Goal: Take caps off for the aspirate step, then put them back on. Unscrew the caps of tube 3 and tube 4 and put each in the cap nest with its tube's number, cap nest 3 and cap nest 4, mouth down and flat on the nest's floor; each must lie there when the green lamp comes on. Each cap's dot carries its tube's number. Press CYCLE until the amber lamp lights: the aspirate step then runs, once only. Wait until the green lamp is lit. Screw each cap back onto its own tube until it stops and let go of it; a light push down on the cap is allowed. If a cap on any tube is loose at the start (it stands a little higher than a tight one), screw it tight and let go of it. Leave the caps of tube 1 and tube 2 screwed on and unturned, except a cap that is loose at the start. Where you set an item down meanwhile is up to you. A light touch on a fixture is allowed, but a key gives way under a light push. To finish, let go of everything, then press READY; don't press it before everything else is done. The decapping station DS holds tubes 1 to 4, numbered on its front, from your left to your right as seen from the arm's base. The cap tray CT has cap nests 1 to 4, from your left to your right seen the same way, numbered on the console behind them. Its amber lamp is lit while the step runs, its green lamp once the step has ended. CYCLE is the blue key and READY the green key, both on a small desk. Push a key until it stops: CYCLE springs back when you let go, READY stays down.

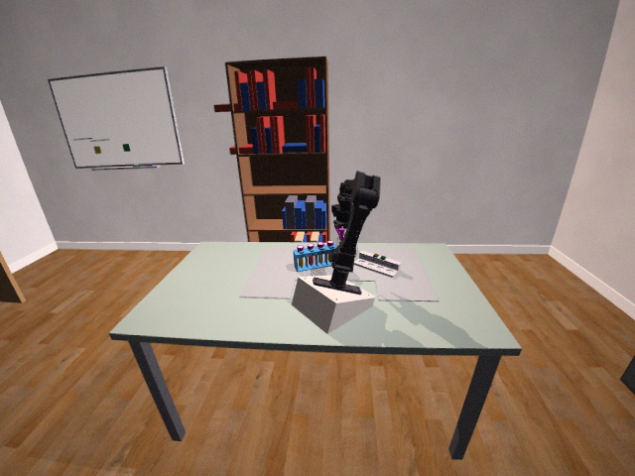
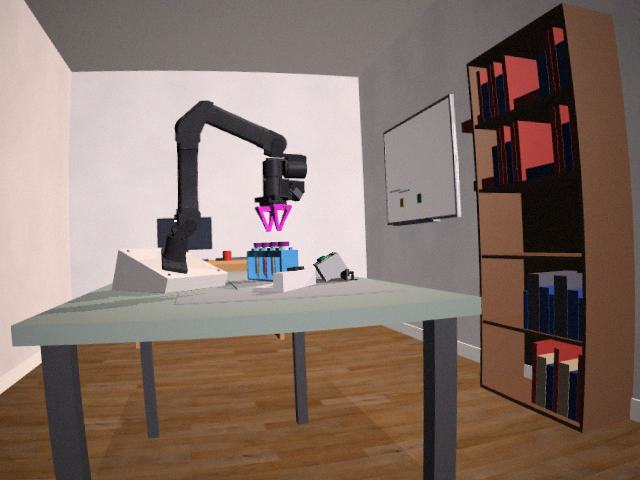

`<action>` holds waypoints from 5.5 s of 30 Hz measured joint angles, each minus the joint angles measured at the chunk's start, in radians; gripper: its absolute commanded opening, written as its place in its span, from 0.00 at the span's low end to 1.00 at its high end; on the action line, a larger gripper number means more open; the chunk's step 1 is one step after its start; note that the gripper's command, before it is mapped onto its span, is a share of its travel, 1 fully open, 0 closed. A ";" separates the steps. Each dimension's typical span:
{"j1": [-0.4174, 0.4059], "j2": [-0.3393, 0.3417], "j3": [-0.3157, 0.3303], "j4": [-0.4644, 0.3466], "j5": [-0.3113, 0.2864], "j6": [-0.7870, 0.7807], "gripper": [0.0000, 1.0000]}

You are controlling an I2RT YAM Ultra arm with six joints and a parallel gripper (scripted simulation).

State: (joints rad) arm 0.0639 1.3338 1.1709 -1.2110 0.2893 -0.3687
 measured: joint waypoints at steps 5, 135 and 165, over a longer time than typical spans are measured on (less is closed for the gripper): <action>0.001 0.000 0.002 -0.001 0.001 -0.002 0.49; 0.357 0.319 0.037 0.171 0.052 1.470 0.00; 0.357 0.319 0.039 0.167 0.052 0.157 0.00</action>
State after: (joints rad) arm 0.4210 1.6527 1.2102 -1.0435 0.3416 -0.2115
